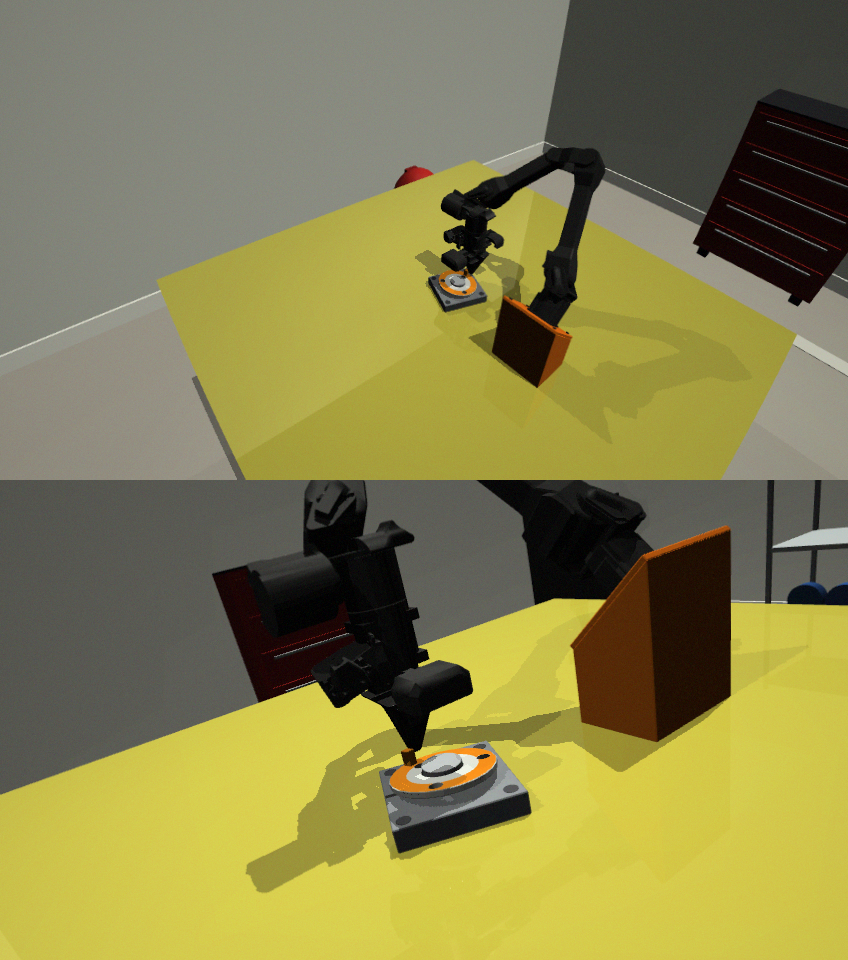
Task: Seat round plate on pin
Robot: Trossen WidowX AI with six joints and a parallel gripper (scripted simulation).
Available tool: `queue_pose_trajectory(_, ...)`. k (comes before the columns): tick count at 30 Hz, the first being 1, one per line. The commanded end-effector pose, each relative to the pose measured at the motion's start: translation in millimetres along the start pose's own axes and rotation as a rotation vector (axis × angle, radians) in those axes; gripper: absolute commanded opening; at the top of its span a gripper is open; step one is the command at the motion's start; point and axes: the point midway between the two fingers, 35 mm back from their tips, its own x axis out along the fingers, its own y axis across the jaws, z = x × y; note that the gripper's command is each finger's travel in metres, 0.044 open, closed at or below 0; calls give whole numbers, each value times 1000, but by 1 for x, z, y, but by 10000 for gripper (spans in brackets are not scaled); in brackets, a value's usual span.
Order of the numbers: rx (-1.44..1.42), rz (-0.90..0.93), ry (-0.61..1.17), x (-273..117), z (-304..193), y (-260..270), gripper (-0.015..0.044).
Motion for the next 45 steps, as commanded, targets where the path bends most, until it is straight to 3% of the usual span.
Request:
queue_pose_trajectory(1,10,7,-13,-1,8,1,0)
queue_pose_trajectory(45,11,10,-14,-11,40,21,0)
